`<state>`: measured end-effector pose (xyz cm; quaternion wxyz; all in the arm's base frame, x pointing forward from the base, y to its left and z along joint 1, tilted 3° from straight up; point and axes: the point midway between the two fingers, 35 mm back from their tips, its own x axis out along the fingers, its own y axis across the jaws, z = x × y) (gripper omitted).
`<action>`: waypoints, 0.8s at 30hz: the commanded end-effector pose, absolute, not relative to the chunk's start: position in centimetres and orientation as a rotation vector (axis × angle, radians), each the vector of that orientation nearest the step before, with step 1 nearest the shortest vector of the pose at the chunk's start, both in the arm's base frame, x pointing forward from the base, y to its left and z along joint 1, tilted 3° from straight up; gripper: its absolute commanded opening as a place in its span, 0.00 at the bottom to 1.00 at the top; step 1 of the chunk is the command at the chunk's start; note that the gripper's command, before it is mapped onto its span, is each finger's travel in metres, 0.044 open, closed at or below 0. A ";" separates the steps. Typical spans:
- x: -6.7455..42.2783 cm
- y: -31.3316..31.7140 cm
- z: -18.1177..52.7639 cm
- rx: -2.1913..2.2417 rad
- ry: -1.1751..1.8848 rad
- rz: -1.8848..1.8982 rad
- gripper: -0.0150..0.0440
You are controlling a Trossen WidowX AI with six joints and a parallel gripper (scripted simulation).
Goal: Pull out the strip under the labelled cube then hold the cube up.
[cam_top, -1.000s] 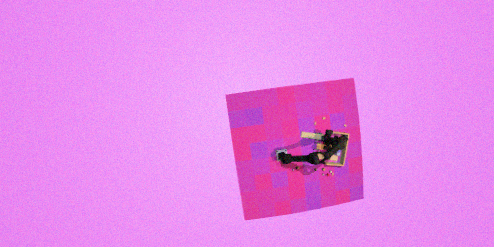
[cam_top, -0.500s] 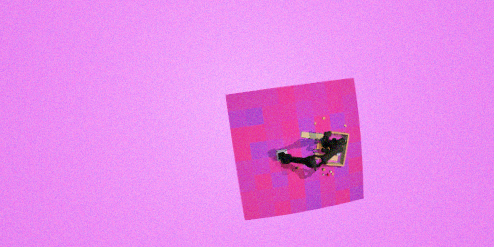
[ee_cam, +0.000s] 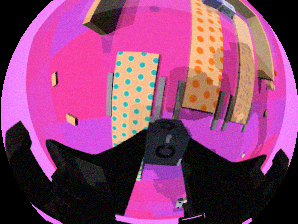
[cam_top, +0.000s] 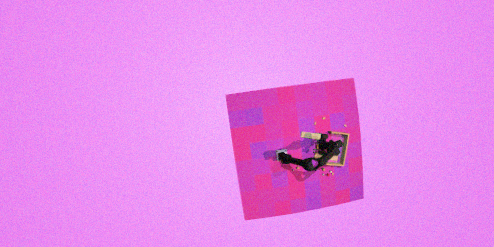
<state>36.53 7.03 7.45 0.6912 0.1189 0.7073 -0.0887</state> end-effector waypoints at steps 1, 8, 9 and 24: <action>35.0 6.7 7.7 0.260 1.576 -0.195 0.25; 32.6 6.2 7.6 0.259 1.577 -0.196 0.25; 32.3 6.1 7.6 0.259 1.577 -0.196 0.25; 30.1 5.6 9.7 0.259 1.579 -0.197 0.25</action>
